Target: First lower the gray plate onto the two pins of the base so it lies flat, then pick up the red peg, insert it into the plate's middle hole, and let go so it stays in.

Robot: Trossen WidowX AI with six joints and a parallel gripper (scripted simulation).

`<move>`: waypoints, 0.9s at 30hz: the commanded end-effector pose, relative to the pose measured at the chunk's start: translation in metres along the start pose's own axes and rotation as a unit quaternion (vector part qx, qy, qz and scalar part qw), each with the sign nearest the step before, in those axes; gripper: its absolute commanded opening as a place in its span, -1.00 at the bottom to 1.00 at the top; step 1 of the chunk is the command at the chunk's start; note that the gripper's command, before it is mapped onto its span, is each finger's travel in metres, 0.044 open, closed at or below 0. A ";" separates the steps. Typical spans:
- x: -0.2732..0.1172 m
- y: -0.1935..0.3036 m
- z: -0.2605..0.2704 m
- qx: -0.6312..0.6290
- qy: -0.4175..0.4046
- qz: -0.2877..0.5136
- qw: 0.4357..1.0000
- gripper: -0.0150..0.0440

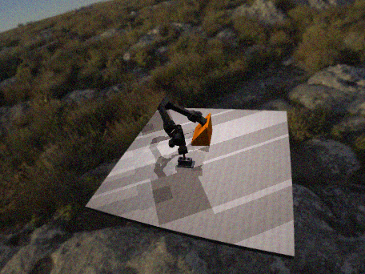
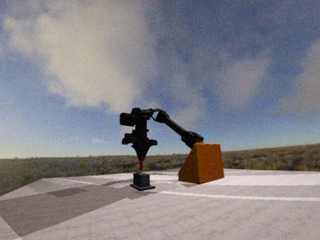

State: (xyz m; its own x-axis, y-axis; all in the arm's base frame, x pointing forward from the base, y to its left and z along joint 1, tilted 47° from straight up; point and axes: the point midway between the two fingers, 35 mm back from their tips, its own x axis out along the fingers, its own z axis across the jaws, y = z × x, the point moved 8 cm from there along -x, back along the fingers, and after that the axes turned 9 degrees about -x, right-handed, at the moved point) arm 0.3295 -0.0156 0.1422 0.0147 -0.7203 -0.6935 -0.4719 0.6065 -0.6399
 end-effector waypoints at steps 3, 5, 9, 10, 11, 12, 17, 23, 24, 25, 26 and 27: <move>0.000 -0.001 0.000 0.002 0.001 -0.003 1.000 -0.49; -0.001 -0.002 -0.001 0.002 0.001 -0.003 1.000 -0.49; -0.001 -0.003 -0.002 0.002 0.001 -0.003 1.000 -0.49; -0.001 -0.003 -0.002 0.002 0.001 -0.003 1.000 -0.49; -0.001 -0.003 -0.002 0.002 0.001 -0.003 1.000 -0.49; -0.001 -0.003 -0.002 0.002 0.001 -0.003 1.000 -0.49; -0.001 -0.003 -0.002 0.002 0.001 -0.003 1.000 -0.49; -0.001 0.000 0.000 0.002 0.001 -0.003 1.000 -0.49; -0.001 0.000 0.000 0.002 0.001 -0.003 1.000 -0.49; -0.001 0.000 0.000 0.002 0.001 -0.003 1.000 -0.49; -0.001 -0.001 0.000 0.002 0.001 -0.003 1.000 -0.49; -0.001 -0.002 -0.001 0.002 0.001 -0.003 1.000 -0.49</move>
State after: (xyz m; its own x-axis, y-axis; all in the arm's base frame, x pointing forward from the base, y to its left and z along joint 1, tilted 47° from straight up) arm 0.3294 -0.0156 0.1430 0.0163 -0.7201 -0.6936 -0.4704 0.6066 -0.6409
